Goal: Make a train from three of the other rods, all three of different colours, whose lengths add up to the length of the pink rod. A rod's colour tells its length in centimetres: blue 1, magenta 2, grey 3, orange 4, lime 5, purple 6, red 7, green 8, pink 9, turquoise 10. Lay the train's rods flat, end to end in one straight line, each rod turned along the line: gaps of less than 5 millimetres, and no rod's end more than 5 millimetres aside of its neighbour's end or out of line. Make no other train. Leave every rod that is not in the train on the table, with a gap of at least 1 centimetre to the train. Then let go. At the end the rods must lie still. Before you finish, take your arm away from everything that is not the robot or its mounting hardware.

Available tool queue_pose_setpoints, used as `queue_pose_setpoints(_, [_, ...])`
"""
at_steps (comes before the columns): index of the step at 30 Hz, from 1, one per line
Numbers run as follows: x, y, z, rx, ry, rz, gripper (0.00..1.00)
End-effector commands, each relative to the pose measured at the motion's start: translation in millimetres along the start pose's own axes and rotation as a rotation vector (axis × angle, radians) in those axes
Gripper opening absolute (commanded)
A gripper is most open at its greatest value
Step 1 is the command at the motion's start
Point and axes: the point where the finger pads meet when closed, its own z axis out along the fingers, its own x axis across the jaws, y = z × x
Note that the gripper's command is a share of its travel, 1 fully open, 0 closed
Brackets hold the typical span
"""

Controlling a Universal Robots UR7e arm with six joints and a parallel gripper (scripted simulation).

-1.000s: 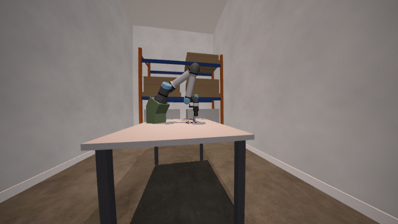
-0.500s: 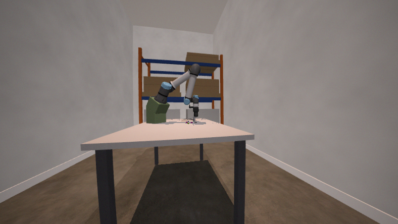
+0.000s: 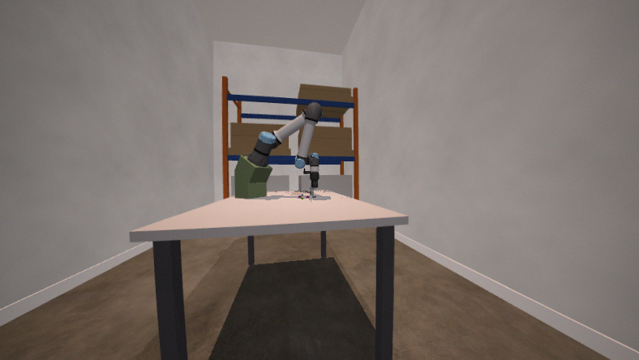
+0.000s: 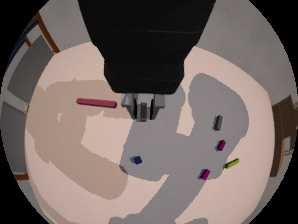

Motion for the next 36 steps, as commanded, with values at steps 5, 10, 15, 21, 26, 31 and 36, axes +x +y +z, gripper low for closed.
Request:
queue_pose_setpoints(5, [0.0, 0.4, -0.4, -0.001, 0.0, 0.0, 0.54])
queue_pose_setpoints(10, [0.0, 0.4, -0.4, -0.001, 0.0, 0.0, 0.54])
queue_pose_setpoints(15, [0.0, 0.4, -0.4, -0.001, 0.0, 0.0, 0.54])
queue_pose_setpoints(21, [0.0, 0.4, -0.4, -0.001, 0.0, 0.0, 0.24])
queue_pose_setpoints(26, [0.0, 0.4, -0.4, -0.001, 0.0, 0.0, 0.24])
queue_pose_setpoints(31, [0.0, 0.4, -0.4, -0.001, 0.0, 0.0, 0.24])
queue_pose_setpoints(36, [0.0, 0.4, -0.4, -0.001, 0.0, 0.0, 0.24])
